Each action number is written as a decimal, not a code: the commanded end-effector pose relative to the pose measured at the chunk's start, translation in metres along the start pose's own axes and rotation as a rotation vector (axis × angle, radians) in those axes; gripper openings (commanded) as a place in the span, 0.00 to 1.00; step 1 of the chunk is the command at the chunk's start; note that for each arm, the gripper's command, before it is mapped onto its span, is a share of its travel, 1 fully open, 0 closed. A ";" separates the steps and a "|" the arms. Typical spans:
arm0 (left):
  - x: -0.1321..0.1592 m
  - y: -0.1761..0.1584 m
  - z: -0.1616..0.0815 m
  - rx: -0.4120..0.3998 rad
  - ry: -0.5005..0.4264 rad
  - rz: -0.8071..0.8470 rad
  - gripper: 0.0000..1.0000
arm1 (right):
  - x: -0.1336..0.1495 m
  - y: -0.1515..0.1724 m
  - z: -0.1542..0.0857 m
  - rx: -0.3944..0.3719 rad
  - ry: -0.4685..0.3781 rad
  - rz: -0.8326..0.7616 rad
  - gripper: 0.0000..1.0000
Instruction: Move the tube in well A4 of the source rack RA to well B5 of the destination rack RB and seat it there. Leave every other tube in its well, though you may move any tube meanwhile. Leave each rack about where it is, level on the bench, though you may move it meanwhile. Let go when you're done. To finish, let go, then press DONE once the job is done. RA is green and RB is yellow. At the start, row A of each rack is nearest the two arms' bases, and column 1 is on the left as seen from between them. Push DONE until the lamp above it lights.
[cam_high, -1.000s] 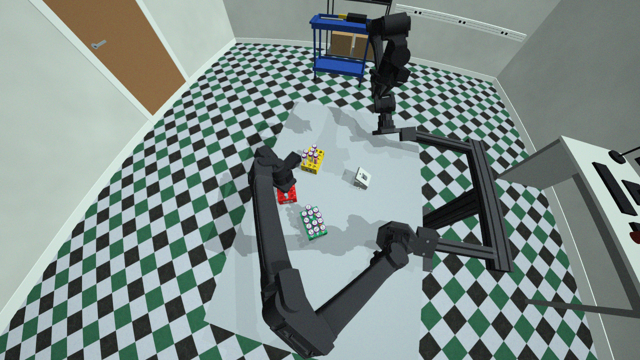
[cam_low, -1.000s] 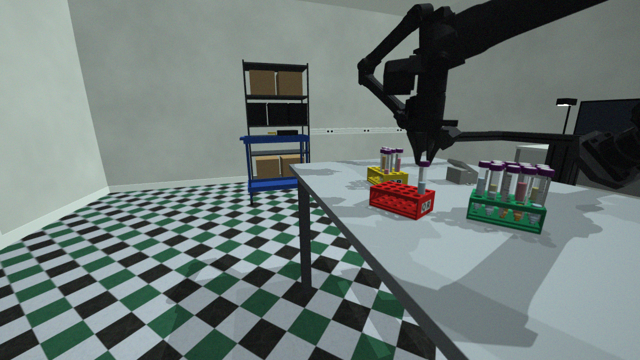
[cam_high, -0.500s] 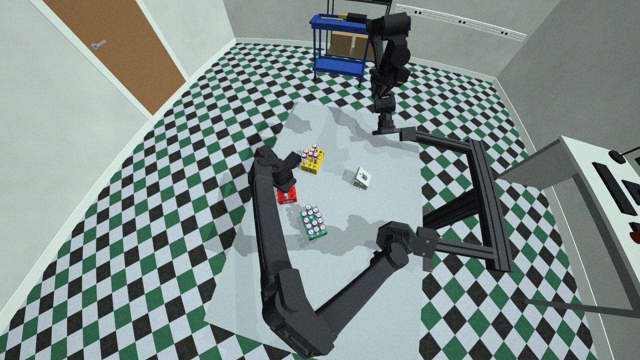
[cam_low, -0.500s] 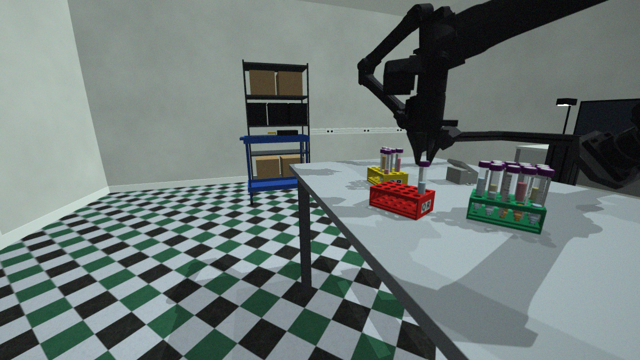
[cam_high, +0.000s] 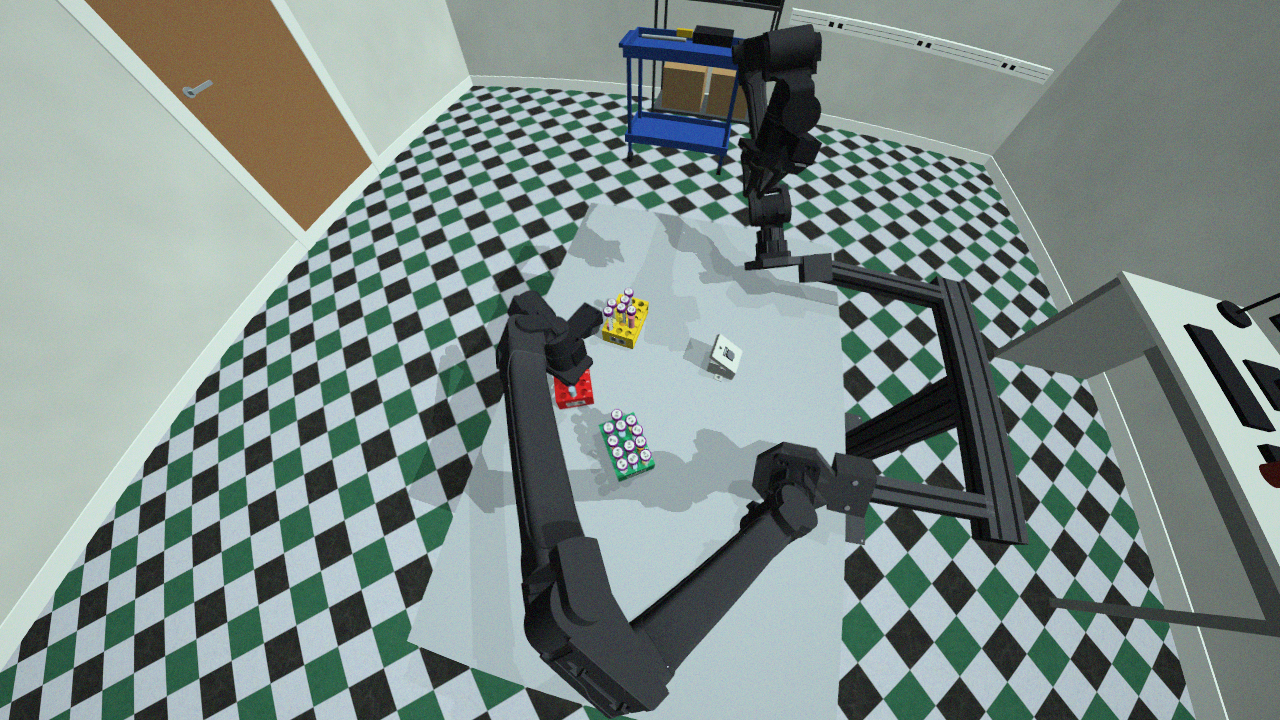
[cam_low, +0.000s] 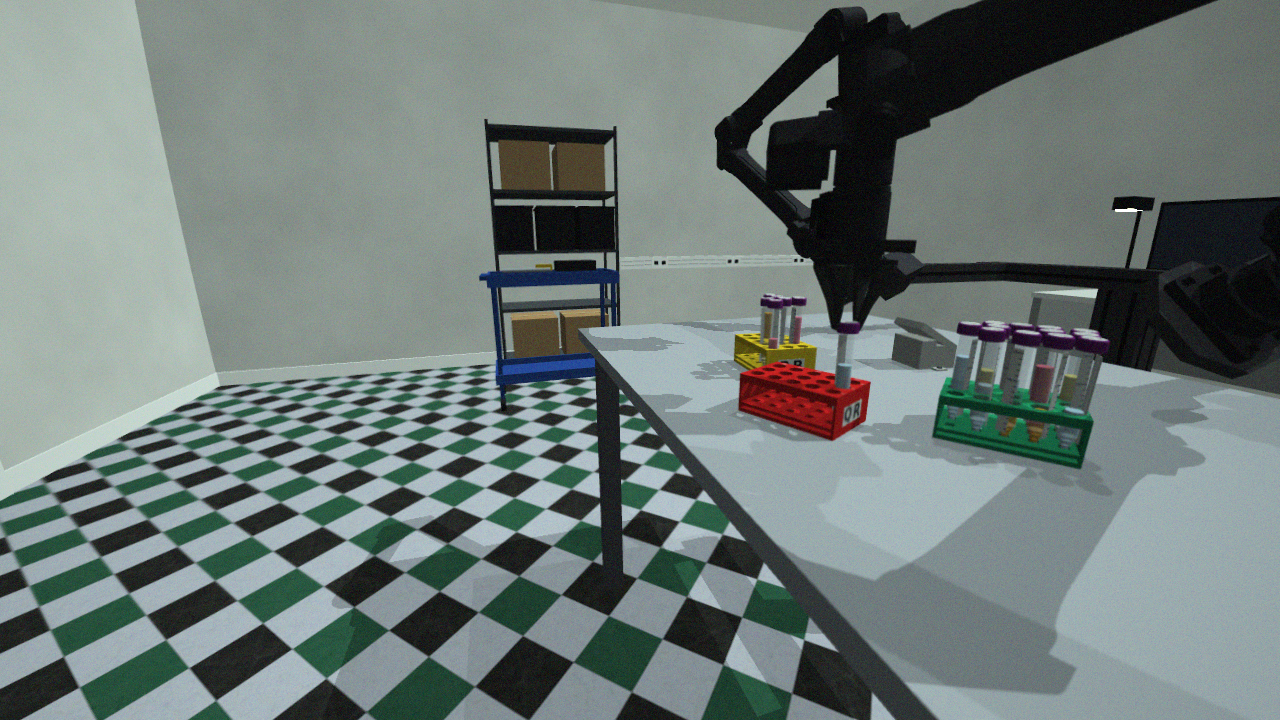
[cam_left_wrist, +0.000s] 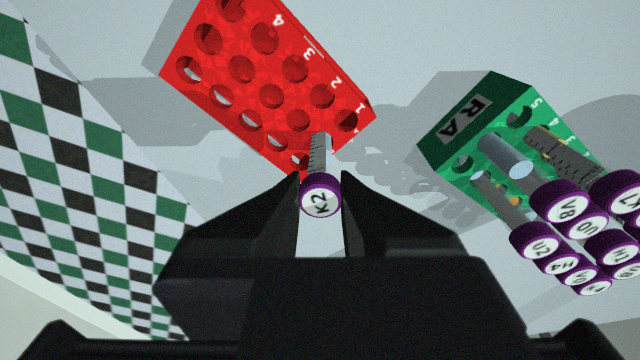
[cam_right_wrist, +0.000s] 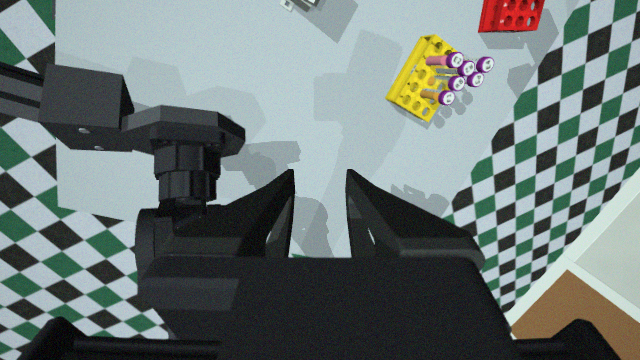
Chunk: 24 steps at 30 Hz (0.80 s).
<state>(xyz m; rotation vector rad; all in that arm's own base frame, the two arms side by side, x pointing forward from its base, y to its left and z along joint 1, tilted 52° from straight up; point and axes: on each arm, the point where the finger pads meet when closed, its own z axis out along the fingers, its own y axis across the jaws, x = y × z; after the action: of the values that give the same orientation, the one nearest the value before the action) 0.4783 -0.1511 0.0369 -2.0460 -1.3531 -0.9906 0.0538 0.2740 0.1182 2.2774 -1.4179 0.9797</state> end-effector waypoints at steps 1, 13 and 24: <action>0.000 0.001 0.017 0.021 0.003 -0.008 0.24 | -0.005 -0.006 -0.011 0.009 -0.029 0.011 0.30; 0.000 0.001 0.017 0.021 0.003 -0.008 0.24 | -0.005 -0.006 -0.011 0.009 -0.029 0.011 0.30; 0.000 0.001 0.017 0.021 0.003 -0.008 0.30 | -0.005 -0.006 -0.011 0.009 -0.029 0.011 0.30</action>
<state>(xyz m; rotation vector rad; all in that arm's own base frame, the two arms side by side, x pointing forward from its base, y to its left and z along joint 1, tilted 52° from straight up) 0.4785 -0.1505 0.0365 -2.0448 -1.3542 -0.9900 0.0538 0.2740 0.1182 2.2774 -1.4179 0.9797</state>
